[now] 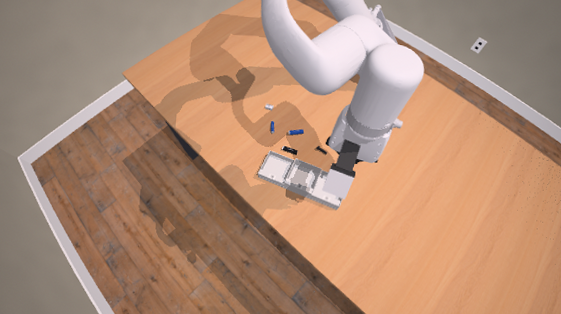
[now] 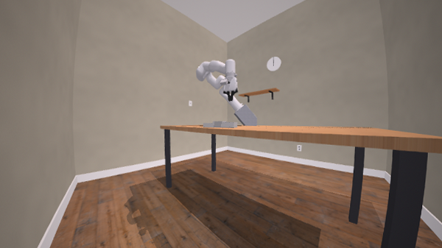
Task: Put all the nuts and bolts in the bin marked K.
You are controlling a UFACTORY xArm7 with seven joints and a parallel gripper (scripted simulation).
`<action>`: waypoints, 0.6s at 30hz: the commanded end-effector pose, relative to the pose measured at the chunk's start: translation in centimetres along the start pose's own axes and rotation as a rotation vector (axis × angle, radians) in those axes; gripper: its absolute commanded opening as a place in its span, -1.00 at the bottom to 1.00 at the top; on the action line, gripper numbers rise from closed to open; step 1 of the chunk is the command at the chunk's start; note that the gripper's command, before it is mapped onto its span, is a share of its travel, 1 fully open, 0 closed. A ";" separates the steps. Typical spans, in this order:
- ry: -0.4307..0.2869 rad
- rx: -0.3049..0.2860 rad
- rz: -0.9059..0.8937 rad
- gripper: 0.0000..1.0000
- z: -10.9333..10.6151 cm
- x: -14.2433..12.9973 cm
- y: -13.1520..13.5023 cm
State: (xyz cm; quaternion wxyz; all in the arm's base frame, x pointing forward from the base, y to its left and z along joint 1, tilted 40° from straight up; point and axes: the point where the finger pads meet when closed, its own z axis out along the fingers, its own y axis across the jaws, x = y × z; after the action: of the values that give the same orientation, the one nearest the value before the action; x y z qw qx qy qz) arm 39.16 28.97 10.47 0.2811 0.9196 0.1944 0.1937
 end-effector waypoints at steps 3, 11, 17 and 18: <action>-0.003 -0.001 0.001 -0.85 -0.6 0.0 0.1; -0.003 -0.001 -0.180 -0.42 1.7 -2.2 1.3; -0.006 -0.005 -0.350 -0.42 3.9 -4.4 2.4; -0.008 -0.007 -0.372 -0.42 4.5 -4.9 2.7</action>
State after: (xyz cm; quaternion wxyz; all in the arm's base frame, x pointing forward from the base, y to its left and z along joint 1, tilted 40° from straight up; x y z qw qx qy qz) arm 37.99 24.22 8.24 0.3132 0.8893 0.2974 0.1504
